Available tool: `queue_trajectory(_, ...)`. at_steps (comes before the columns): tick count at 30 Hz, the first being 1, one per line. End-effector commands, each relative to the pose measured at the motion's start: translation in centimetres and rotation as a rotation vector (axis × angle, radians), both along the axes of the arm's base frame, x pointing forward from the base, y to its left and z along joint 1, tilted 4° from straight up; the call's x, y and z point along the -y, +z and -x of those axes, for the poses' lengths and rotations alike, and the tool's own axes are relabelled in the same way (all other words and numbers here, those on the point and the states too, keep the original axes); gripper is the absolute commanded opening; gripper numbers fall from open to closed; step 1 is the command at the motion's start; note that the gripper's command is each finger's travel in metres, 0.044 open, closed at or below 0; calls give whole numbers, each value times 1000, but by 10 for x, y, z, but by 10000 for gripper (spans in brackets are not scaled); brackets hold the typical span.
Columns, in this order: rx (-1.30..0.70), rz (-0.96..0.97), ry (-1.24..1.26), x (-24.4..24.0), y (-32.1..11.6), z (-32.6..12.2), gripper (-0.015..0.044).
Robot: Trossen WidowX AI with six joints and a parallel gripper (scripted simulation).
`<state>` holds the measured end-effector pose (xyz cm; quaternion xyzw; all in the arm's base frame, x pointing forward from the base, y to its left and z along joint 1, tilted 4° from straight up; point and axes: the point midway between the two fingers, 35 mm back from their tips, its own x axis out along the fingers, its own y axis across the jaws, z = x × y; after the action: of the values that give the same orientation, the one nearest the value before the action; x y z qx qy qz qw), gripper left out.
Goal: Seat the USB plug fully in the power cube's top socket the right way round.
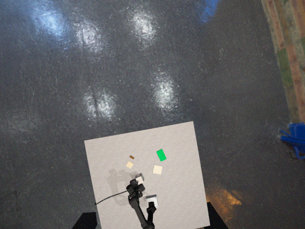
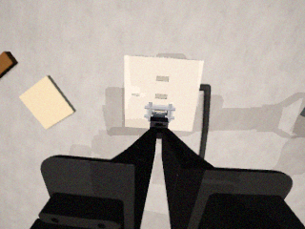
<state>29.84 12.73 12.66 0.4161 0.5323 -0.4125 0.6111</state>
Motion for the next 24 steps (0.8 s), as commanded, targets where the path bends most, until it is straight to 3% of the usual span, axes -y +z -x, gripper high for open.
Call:
queue_trajectory(1, -1, 7, 6, 1, -2, 0, 0)
queue_trajectory(24, -1, 7, 6, 1, -5, 0, 0)
